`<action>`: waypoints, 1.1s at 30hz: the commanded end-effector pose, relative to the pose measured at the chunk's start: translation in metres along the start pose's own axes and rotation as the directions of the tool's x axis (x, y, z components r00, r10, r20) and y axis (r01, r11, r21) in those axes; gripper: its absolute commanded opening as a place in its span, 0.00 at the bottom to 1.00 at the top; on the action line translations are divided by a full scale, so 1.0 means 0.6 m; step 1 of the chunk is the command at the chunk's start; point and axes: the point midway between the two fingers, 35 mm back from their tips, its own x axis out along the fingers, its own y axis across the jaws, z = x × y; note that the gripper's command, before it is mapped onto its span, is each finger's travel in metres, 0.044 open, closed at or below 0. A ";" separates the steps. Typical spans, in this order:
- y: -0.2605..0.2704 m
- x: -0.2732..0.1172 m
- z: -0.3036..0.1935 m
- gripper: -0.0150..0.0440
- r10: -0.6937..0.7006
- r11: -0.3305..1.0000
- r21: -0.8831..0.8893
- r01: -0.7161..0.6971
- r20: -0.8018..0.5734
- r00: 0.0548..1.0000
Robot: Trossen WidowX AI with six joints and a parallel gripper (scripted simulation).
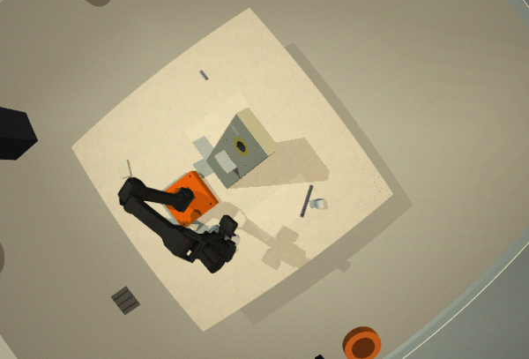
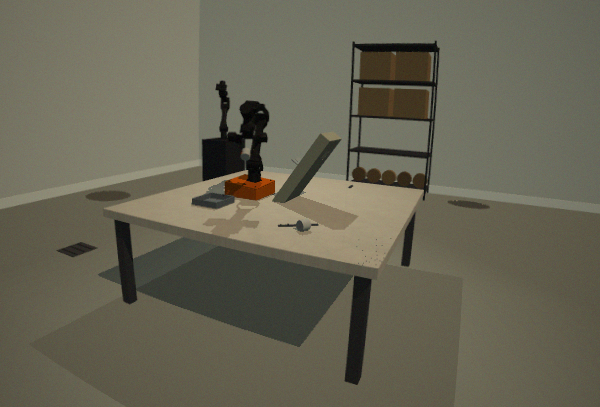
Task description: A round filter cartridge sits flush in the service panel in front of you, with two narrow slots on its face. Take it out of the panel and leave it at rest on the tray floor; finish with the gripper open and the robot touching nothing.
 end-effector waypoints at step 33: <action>-0.264 0.153 -0.174 0.25 -0.300 0.826 0.477 0.299 -0.077 0.951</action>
